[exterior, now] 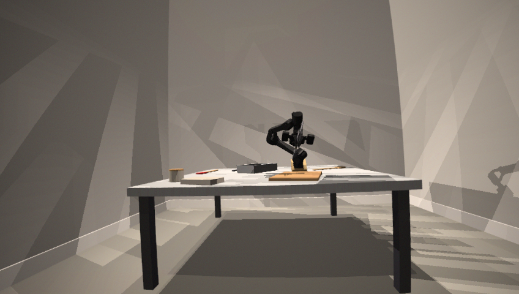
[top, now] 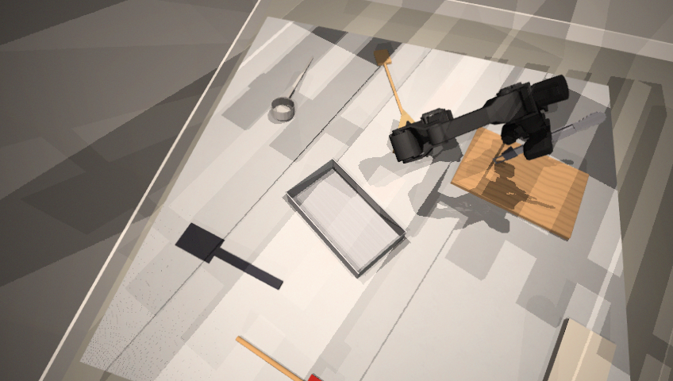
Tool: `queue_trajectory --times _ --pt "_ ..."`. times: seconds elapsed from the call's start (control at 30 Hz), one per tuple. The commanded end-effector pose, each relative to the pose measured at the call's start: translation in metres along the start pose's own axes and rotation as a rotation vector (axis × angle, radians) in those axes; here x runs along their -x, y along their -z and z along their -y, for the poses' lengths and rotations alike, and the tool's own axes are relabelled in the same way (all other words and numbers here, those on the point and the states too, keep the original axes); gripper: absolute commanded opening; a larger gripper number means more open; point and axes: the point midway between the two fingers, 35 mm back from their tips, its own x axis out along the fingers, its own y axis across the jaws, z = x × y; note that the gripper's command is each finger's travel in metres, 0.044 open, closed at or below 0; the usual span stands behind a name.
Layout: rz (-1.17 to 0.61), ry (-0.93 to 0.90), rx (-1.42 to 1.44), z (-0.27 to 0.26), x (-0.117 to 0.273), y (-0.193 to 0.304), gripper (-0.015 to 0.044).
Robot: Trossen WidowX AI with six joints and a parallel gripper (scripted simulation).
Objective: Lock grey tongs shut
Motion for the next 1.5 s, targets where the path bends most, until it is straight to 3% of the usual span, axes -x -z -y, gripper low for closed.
queue_trajectory --times 0.0,1.47 --pt "-0.014 -0.002 -0.057 -0.0011 -0.0008 -0.0038 -0.0150" --pt "-0.029 0.004 -0.152 -0.0015 -0.0024 -0.0114 -0.0150"
